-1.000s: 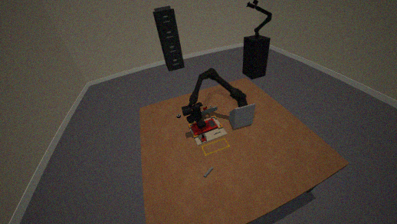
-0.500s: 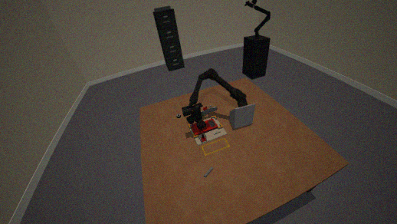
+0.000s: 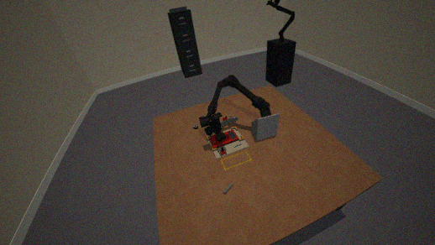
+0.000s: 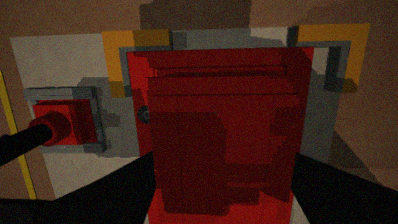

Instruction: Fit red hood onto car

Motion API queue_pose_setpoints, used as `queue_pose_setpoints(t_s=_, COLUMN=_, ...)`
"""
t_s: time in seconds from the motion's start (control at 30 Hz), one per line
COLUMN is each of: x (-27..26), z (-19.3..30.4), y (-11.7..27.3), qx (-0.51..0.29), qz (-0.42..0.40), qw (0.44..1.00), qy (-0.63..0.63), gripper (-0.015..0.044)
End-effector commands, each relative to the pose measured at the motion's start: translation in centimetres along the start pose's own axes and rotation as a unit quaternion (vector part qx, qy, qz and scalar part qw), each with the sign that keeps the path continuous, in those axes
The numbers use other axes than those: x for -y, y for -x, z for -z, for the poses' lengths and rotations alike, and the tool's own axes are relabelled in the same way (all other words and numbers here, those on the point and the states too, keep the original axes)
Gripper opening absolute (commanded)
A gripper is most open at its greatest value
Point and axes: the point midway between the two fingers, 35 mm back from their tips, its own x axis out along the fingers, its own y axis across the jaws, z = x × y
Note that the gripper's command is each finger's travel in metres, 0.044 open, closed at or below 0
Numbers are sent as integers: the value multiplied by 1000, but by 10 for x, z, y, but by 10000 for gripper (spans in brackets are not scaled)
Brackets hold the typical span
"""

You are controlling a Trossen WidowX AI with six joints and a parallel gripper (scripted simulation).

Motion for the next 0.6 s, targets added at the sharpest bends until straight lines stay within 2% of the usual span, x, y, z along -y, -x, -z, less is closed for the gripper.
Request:
queue_pose_setpoints(t_s=0.0, x=0, z=0, y=0, qx=0, qz=0, qw=1000, qy=0, gripper=394)
queue_pose_setpoints(t_s=0.07, x=0, z=0, y=0, qx=0, qz=0, qw=1000, qy=0, gripper=440)
queue_pose_setpoints(t_s=0.2, x=0, z=-1, y=7, qx=0, qz=-1, qw=1000, qy=0, gripper=440)
queue_pose_setpoints(t_s=0.43, x=-1, z=0, y=69, qx=2, qz=-1, qw=1000, qy=0, gripper=440)
queue_pose_setpoints(t_s=0.57, x=-1, z=0, y=71, qx=2, qz=-1, qw=1000, qy=0, gripper=440)
